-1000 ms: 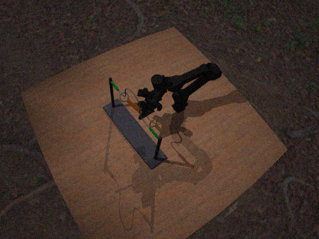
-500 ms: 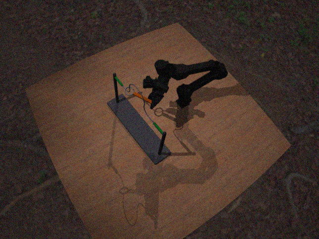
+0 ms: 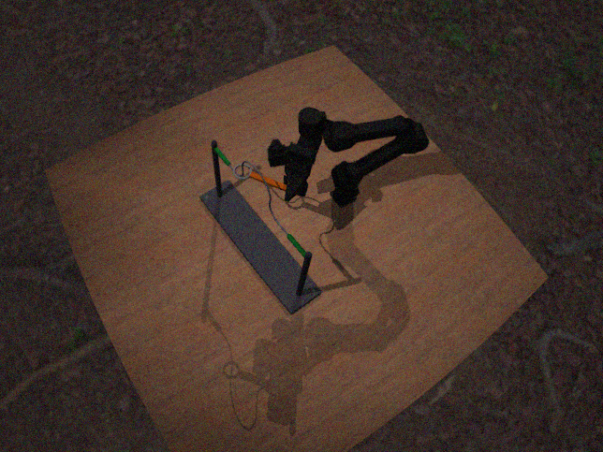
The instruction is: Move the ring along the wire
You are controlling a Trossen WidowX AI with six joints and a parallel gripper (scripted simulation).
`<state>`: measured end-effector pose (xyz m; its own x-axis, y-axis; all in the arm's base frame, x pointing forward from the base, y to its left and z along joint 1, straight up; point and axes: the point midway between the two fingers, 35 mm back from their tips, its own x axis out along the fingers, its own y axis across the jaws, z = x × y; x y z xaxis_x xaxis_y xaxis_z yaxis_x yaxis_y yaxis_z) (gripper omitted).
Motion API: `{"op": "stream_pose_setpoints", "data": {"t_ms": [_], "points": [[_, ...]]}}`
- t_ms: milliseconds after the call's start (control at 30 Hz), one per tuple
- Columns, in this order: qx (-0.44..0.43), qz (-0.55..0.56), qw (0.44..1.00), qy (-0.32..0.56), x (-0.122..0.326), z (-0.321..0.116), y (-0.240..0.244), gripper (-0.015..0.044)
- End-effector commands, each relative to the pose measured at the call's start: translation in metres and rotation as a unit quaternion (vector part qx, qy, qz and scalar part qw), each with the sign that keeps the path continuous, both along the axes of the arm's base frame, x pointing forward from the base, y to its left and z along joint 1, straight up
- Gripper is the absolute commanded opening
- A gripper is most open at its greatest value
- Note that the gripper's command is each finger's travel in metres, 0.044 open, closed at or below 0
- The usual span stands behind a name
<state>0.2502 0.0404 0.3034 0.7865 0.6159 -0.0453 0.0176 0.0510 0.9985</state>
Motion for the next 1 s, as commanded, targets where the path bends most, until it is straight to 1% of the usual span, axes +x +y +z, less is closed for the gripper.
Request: {"op": "stream_pose_setpoints", "data": {"t_ms": [0, 233, 467, 967], "points": [[0.015, 0.002, 1.000, 0.002, -0.0006, 0.0090, 0.0000, -0.0150], [0.007, 0.001, 1.000, 0.004, -0.0006, 0.0146, -0.0009, -0.0150], [-0.025, 0.001, 1.000, 0.003, -0.0006, 0.0143, -0.0011, -0.0150], [-0.143, -0.003, 0.990, -0.001, -0.0004, 0.0049, -0.0029, -0.0150]]}}
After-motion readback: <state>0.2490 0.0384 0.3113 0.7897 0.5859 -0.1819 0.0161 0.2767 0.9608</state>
